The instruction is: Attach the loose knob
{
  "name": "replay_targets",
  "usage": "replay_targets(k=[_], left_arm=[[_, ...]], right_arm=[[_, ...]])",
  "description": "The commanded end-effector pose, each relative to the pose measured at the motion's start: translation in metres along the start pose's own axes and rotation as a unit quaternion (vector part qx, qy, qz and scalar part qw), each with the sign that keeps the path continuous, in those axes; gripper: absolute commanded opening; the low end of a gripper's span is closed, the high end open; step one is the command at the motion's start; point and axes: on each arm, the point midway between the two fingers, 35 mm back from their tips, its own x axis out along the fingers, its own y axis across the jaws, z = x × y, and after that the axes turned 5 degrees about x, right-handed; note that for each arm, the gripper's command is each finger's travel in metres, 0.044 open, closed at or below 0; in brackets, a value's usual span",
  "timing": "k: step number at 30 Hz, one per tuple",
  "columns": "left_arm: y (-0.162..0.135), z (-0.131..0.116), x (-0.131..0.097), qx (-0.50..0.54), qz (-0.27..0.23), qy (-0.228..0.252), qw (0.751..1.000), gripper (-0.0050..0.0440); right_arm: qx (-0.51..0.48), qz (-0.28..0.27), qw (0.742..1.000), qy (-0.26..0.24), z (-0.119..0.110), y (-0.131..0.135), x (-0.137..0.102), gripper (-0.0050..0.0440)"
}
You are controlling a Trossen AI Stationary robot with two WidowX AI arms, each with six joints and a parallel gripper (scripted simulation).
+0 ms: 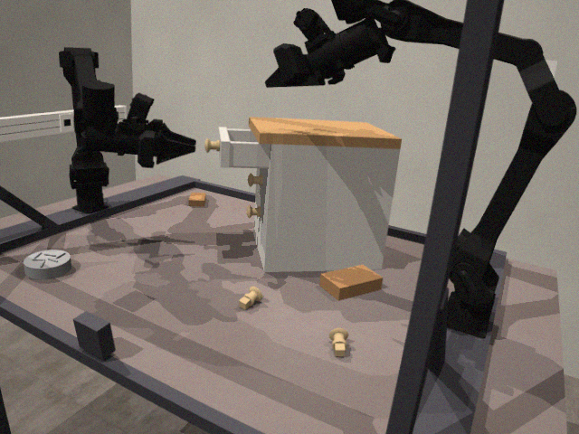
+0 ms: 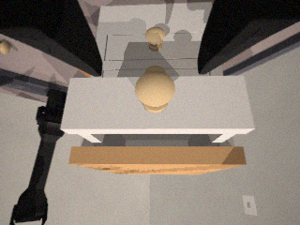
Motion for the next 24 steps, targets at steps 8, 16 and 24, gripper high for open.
replay_targets(k=[8, 16, 24], left_arm=[[0.002, 0.009, 0.0, -0.014, 0.003, -0.005, 1.0, 0.03], [0.002, 0.009, 0.0, -0.014, 0.003, -0.005, 1.0, 0.03], [0.002, 0.009, 0.0, -0.014, 0.003, -0.005, 1.0, 0.03]], right_arm=[[-0.007, 0.0, 0.999, 0.051, 0.005, -0.004, 0.034, 0.024], [-0.007, 0.0, 0.999, 0.05, 0.006, -0.003, 0.033, 0.024], [-0.005, -0.001, 0.999, 0.051, 0.003, -0.003, 0.032, 0.024]])
